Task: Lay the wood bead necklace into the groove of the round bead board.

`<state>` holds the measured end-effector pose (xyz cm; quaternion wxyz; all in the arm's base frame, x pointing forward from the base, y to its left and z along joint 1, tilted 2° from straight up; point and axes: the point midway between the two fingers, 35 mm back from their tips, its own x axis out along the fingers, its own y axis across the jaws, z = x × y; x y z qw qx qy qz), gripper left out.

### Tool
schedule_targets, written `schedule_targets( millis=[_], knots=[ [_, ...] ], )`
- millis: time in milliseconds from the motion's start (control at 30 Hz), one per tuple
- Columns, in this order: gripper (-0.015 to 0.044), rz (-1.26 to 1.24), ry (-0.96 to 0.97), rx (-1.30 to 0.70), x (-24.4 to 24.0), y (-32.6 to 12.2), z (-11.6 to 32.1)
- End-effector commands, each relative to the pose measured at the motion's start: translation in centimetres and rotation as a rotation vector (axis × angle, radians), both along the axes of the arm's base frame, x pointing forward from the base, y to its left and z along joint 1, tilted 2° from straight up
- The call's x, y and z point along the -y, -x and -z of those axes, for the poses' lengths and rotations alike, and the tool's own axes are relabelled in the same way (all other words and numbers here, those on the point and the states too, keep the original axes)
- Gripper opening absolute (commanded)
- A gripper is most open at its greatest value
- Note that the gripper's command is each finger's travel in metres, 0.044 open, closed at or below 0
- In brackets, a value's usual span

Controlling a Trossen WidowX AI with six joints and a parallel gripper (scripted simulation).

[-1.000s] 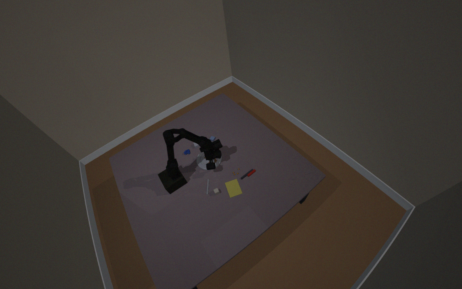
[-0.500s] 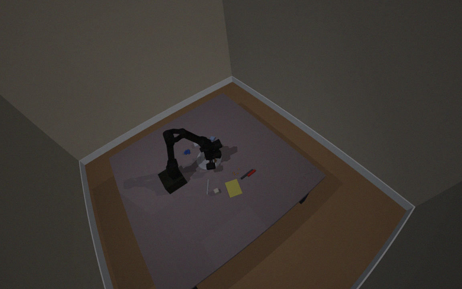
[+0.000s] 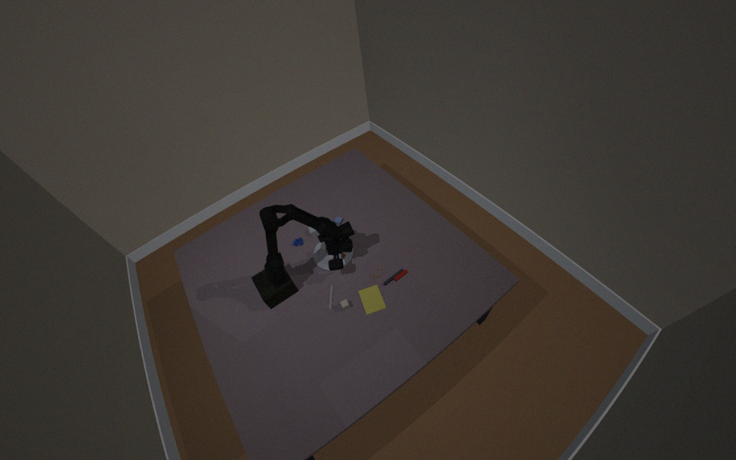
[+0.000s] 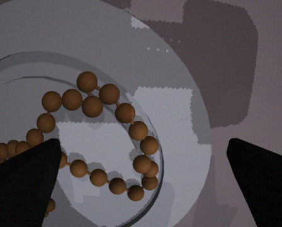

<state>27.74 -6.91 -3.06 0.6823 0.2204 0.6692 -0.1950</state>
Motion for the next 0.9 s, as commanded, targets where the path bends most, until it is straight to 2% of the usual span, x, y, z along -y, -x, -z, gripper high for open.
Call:
schedule_targets(
  millis=[0, 67, 333, 600, 800, 867],
  knots=[
    [0.044, 0.0, 0.0, 0.001, 0.0, 0.0, 0.0],
    [0.0427, 0.047, -0.001, 0.001, -0.2, -0.4, -0.3],
    [0.0373, 0.567, -0.022, -0.014, -3.4, -3.8, -3.7],
    [0.032, 0.579, -0.022, -0.015, -3.5, -3.8, -3.8],
    [0.028, 0.579, -0.022, -0.015, -3.5, -3.9, -2.2],
    [0.0284, 0.571, -0.021, -0.004, -3.4, -4.1, -3.0]
  ],
)
